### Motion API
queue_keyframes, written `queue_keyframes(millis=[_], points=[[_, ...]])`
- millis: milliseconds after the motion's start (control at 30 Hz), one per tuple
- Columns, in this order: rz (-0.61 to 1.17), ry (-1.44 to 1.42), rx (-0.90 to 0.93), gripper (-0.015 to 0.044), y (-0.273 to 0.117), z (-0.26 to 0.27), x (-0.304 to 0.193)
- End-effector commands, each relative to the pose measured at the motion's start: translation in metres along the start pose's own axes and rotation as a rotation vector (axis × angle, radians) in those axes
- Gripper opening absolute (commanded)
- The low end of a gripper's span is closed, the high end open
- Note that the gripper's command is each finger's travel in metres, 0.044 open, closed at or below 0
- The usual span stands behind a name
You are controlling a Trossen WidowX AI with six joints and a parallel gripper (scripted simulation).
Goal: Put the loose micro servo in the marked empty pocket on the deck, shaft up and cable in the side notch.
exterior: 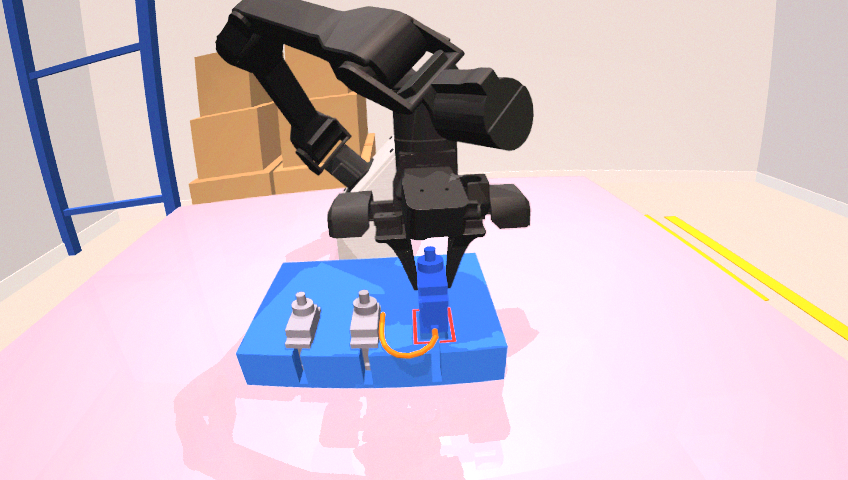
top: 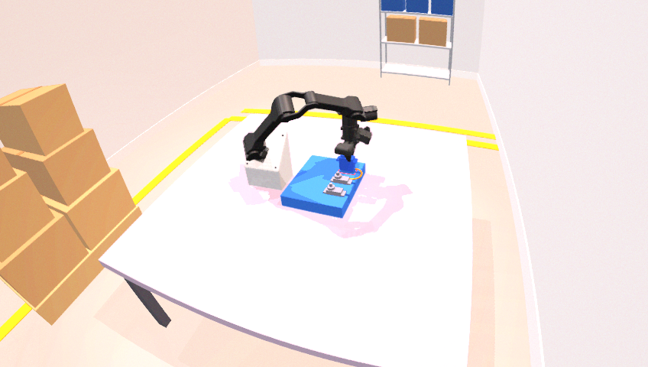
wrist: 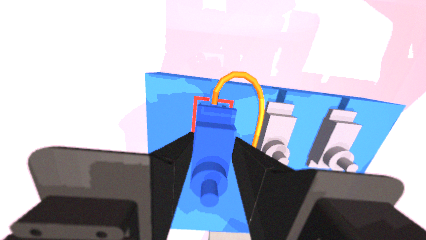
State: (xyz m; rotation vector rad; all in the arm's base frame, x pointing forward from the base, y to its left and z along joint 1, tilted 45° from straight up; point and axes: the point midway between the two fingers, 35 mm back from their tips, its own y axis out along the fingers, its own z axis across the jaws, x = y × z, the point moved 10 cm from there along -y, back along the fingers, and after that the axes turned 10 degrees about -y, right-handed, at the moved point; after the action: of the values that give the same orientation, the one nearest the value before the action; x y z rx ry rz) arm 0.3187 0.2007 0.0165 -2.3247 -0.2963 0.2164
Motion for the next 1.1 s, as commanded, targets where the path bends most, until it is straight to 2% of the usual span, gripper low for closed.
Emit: queue_keyframes(millis=[0,1067], points=[[-0.005,-0.007,-0.006,0.0,0.001,0.001,0.0],[-0.005,-0.007,-0.007,0.0,0.032,0.0,0.0]])
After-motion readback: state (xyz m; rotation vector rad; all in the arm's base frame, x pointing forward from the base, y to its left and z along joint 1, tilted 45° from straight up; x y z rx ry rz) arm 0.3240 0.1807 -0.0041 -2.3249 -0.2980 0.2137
